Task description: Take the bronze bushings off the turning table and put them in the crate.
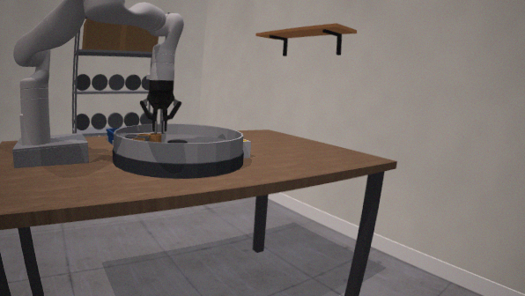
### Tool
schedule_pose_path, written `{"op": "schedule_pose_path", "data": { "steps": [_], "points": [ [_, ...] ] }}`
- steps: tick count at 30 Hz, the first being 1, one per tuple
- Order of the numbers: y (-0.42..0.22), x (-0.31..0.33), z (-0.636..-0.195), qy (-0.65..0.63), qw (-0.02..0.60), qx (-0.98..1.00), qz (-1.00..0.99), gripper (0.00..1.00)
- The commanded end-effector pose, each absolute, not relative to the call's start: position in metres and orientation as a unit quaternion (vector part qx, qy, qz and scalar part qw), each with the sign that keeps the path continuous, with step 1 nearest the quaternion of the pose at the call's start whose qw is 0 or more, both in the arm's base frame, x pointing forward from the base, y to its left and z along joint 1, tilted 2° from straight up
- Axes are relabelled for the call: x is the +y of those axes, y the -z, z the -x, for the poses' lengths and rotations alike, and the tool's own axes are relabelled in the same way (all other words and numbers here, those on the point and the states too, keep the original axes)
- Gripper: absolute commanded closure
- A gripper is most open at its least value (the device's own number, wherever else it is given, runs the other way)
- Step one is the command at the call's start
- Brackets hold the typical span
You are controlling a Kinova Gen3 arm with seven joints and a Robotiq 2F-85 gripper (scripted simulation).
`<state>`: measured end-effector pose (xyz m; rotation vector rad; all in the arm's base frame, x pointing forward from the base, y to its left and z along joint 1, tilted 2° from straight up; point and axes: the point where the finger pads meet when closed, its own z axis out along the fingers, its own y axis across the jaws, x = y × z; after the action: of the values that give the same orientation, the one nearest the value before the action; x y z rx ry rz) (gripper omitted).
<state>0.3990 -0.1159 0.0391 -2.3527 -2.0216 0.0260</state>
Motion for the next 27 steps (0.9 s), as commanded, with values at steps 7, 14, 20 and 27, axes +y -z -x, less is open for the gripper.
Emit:
{"op": "schedule_pose_path", "data": {
  "steps": [7, 14, 20, 27],
  "points": [
    [-0.0331, -0.1155, -0.3993, -0.008, 0.019, -0.651, 0.759, 0.82],
    [-0.0331, -0.1155, -0.3993, -0.008, 0.019, -0.651, 0.759, 0.82],
    [-0.0336, -0.1163, -0.3990, -0.008, 0.019, -0.652, 0.758, 0.82],
    [-0.0284, -0.1159, -0.3990, -0.008, 0.019, -0.651, 0.758, 0.82]
  ]
}}
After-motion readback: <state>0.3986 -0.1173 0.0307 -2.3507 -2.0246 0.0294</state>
